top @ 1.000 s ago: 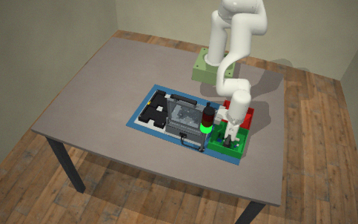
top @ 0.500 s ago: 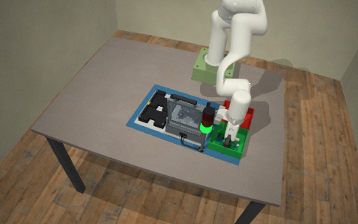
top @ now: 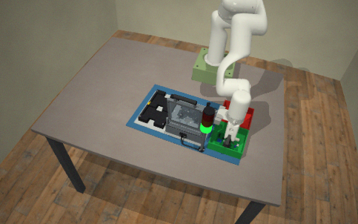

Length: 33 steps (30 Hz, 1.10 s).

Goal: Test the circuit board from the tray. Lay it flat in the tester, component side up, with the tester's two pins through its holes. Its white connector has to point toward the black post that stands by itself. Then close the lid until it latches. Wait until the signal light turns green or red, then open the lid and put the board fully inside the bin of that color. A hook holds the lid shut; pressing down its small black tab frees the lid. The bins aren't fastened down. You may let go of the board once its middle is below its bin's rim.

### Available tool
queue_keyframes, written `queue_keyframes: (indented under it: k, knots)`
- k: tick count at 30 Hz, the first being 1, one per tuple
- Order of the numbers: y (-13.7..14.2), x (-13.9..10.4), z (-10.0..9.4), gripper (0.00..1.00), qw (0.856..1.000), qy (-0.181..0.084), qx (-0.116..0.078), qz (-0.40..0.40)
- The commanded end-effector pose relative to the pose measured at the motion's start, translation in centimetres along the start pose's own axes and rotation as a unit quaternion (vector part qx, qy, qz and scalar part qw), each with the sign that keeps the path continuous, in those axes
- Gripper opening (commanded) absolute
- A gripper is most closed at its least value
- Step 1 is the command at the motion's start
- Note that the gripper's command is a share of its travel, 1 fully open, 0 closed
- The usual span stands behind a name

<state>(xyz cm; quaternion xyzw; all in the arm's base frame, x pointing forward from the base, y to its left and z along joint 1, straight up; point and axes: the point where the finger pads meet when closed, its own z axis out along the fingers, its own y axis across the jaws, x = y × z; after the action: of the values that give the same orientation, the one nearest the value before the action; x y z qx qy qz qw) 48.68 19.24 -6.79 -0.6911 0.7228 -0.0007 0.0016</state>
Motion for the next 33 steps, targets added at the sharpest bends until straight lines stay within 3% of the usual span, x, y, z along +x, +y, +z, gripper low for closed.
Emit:
queue_keyframes:
  k: [1,22,23,33]
  knots:
    - [-0.1,-0.05,-0.1,0.79,1.0,-0.001,0.001,0.0]
    - [-0.1,-0.05,-0.06,0.79,1.0,-0.001,0.001,0.0]
    - [-0.1,-0.05,-0.06,1.0,1.0,-0.001,0.001,0.0]
    - [-0.1,-0.05,-0.06,1.0,1.0,-0.001,0.001,0.0]
